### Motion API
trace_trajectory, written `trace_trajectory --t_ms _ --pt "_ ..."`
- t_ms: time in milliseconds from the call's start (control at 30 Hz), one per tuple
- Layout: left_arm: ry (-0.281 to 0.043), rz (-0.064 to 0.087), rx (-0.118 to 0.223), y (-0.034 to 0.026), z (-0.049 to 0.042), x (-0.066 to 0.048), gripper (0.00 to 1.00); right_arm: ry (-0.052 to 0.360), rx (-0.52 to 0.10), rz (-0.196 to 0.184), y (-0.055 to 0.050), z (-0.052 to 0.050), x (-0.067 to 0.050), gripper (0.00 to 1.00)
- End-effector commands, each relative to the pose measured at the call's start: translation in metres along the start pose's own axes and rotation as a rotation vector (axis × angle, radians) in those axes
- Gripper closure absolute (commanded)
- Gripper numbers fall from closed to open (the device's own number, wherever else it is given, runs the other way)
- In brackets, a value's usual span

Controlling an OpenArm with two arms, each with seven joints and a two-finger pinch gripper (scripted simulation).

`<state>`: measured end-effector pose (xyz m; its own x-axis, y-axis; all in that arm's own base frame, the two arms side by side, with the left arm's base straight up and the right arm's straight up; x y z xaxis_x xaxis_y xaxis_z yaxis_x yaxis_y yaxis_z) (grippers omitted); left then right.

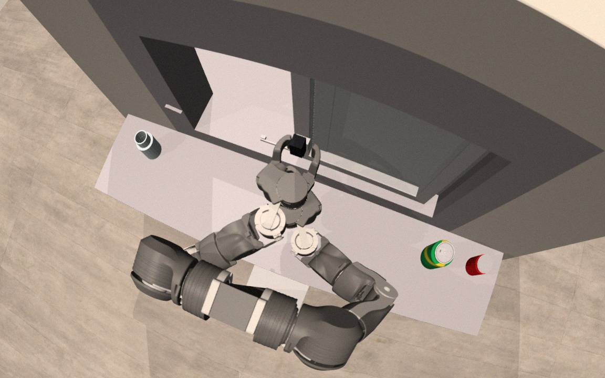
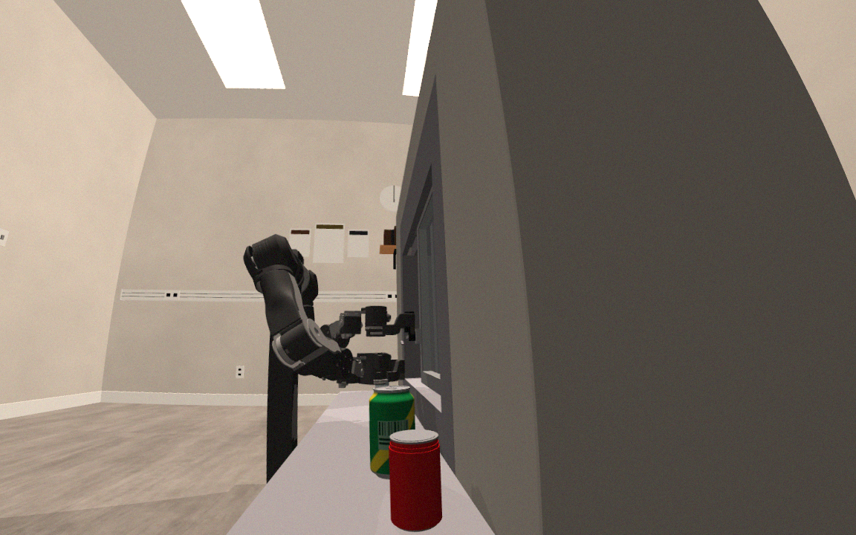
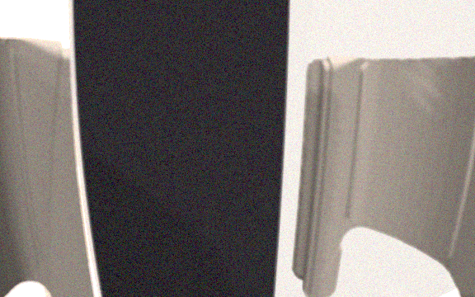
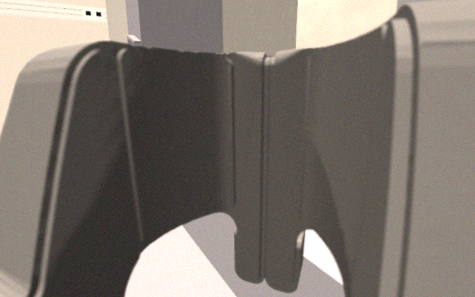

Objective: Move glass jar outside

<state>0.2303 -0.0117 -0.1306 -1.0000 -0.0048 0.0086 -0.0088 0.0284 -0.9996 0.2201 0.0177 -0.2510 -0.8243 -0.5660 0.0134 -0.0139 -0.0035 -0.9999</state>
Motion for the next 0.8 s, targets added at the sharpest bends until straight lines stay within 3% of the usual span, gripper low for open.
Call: trace_trajectory --t_ms 0,433,767 --pt "0.000 0.003 0.002 -0.0014 0.0040 0.000 0.70 -0.001 0.002 0.004 -0.001 0.000 0.000 1.00" --pt "0.003 0.000 0.001 -0.0025 0.0340 0.000 0.70 -0.008 0.000 0.004 -0.002 -0.001 -0.001 1.00" --pt "0.013 0.008 -0.004 -0.0026 0.0374 0.000 0.70 -0.004 0.001 0.004 -0.002 0.000 -0.001 1.00"
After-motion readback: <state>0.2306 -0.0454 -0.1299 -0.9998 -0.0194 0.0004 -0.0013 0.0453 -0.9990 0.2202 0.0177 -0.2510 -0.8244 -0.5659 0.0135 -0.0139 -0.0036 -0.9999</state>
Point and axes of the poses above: on each arm, the point where the finger pads meet when closed, its own x axis back along the fingers, its own z axis across the jaws, y = z × x, the point moved 10 cm from there along x, back along the fingers, and after that the axes turned 1 degree about -x, right-handed, at the moved point
